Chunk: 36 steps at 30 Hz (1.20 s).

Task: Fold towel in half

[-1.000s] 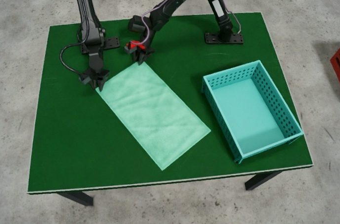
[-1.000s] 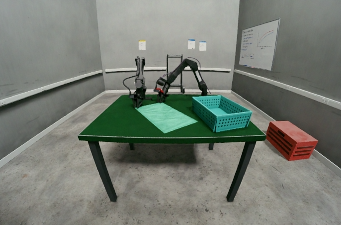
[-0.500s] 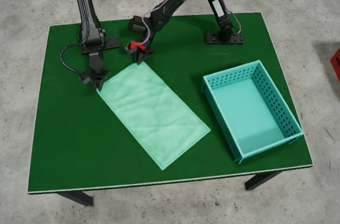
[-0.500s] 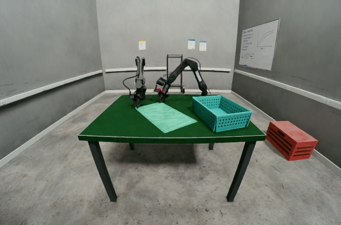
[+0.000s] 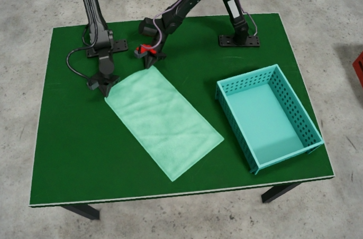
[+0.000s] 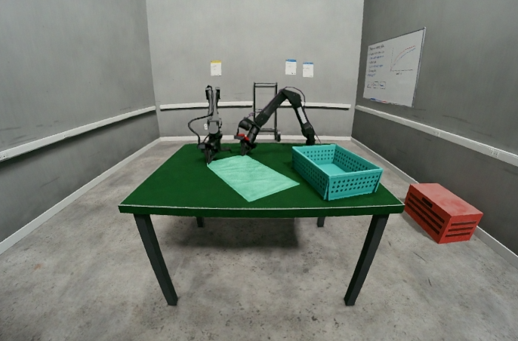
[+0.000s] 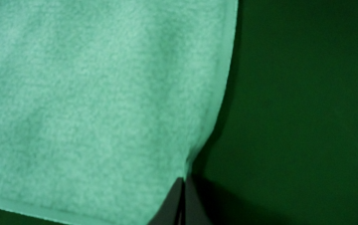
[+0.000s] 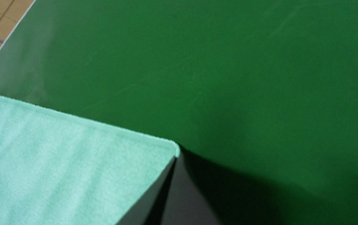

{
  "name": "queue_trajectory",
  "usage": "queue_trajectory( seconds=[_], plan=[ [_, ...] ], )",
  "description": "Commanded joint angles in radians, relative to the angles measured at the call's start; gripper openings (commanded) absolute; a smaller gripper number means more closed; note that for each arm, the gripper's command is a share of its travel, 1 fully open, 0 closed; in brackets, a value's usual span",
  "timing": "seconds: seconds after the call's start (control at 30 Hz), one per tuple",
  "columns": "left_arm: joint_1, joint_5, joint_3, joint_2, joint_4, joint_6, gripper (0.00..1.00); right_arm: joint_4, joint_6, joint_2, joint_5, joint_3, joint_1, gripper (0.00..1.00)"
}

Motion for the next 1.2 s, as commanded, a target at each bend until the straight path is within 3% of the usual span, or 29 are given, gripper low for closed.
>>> queue_trajectory(
  seconds=[0.0, 0.23, 0.27, 0.4, 0.57, 0.6, 0.7, 0.73, 0.77, 0.87, 0.9, 0.97, 1.17],
  plan=[
    [0.008, 0.011, -0.020, -0.011, -0.023, 0.007, 0.00, -0.022, 0.028, 0.031, 0.024, 0.030, 0.024, 0.00],
    [-0.016, -0.004, 0.018, -0.013, -0.033, -0.012, 0.00, -0.038, 0.015, -0.025, 0.006, 0.014, 0.002, 0.00],
    [0.019, 0.016, -0.022, -0.034, -0.027, 0.012, 0.00, -0.033, 0.036, 0.037, 0.030, 0.043, 0.036, 0.00],
    [0.044, 0.051, -0.050, -0.078, 0.017, 0.031, 0.00, -0.072, 0.038, 0.051, 0.002, 0.076, 0.055, 0.00],
    [0.040, 0.055, -0.014, -0.085, 0.001, 0.034, 0.00, -0.062, 0.032, 0.039, 0.010, 0.060, 0.046, 0.00],
    [0.093, 0.131, -0.097, -0.153, 0.044, 0.083, 0.00, -0.123, 0.059, -0.021, -0.037, 0.119, 0.055, 0.00],
    [0.098, 0.143, -0.102, -0.158, 0.049, 0.088, 0.00, -0.134, 0.062, -0.022, -0.038, 0.125, 0.056, 0.00],
    [0.153, 0.225, -0.123, -0.231, 0.022, 0.167, 0.00, -0.198, 0.125, -0.076, -0.017, 0.192, 0.066, 0.00],
    [0.180, 0.293, -0.154, -0.250, 0.085, 0.221, 0.00, -0.167, 0.177, -0.099, -0.014, 0.167, 0.069, 0.00],
    [0.201, 0.340, -0.143, -0.257, 0.097, 0.240, 0.00, -0.191, 0.190, -0.104, 0.000, 0.181, 0.081, 0.00],
    [0.240, 0.422, -0.134, -0.321, 0.055, 0.298, 0.00, -0.247, 0.232, -0.172, 0.012, 0.236, 0.080, 0.00],
    [0.288, 0.547, -0.191, -0.324, 0.108, 0.361, 0.00, -0.208, 0.290, -0.207, 0.035, 0.202, 0.096, 0.00],
    [0.293, 0.606, -0.146, -0.276, 0.083, 0.379, 0.00, -0.230, 0.304, -0.188, 0.059, 0.213, 0.112, 0.00]
  ],
)
